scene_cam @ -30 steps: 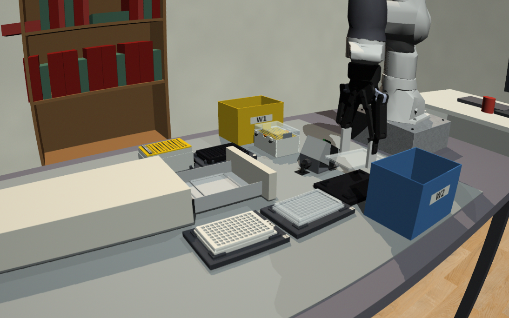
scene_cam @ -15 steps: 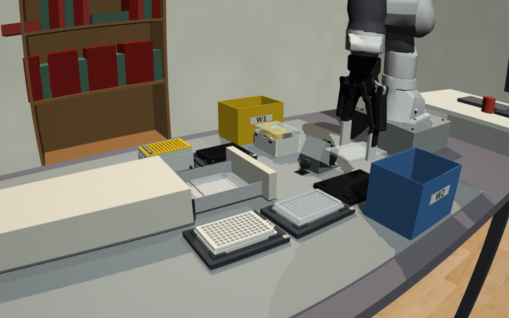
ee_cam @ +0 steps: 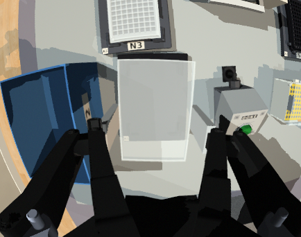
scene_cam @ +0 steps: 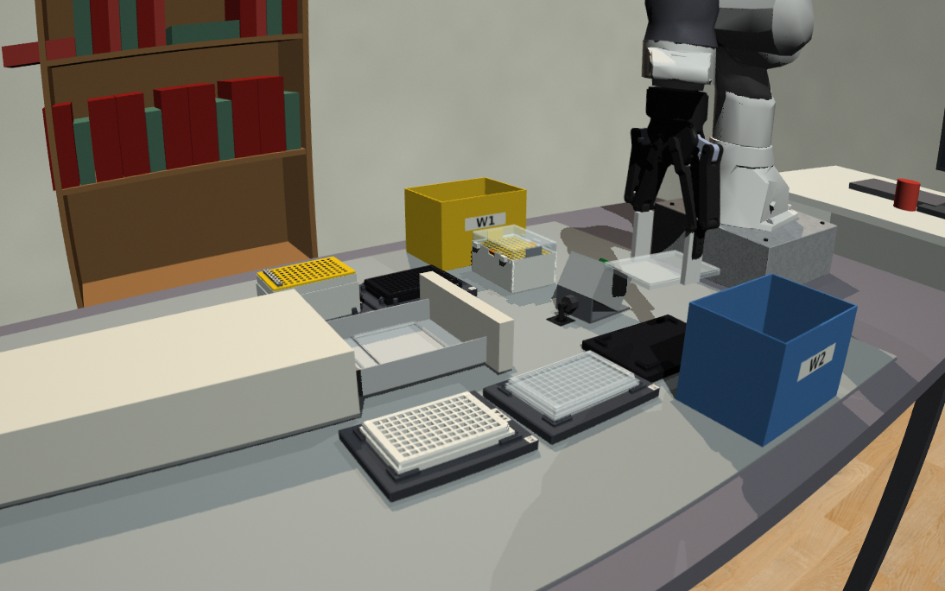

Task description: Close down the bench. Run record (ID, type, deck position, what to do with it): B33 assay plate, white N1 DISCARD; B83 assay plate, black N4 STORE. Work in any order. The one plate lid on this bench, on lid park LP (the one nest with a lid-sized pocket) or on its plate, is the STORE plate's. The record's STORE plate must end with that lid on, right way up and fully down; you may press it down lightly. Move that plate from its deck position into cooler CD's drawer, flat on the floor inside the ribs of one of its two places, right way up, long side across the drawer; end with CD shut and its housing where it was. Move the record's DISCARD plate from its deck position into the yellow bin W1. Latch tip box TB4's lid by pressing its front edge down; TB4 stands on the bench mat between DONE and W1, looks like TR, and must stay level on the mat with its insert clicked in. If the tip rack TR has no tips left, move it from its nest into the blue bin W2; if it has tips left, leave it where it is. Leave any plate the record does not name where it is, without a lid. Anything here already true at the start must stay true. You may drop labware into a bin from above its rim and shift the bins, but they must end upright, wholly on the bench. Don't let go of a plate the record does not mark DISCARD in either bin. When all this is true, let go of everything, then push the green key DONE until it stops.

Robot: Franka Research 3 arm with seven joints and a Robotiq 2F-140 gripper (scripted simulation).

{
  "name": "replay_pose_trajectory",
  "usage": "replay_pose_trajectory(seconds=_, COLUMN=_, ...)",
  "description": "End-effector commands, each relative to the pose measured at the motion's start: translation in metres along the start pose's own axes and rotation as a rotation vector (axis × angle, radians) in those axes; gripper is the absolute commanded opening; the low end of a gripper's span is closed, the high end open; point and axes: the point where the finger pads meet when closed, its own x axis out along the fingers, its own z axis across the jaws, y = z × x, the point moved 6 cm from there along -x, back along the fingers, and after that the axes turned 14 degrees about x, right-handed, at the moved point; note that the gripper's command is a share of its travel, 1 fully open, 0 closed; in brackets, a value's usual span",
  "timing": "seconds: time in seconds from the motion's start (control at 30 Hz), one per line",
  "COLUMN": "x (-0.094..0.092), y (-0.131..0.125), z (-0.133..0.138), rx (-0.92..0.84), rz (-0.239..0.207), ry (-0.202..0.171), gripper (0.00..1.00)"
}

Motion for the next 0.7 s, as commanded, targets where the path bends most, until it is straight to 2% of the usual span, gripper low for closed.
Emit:
replay_pose_trajectory(seconds=0.0, x=-0.003, y=-0.003, z=0.001, rx=-0.035, rz=-0.013, ry=-0.001, gripper=0.0)
replay_pose_trajectory(seconds=0.67, x=-0.027, y=-0.002, z=0.001, rx=-0.035, rz=-0.013, ry=-0.001, gripper=0.0)
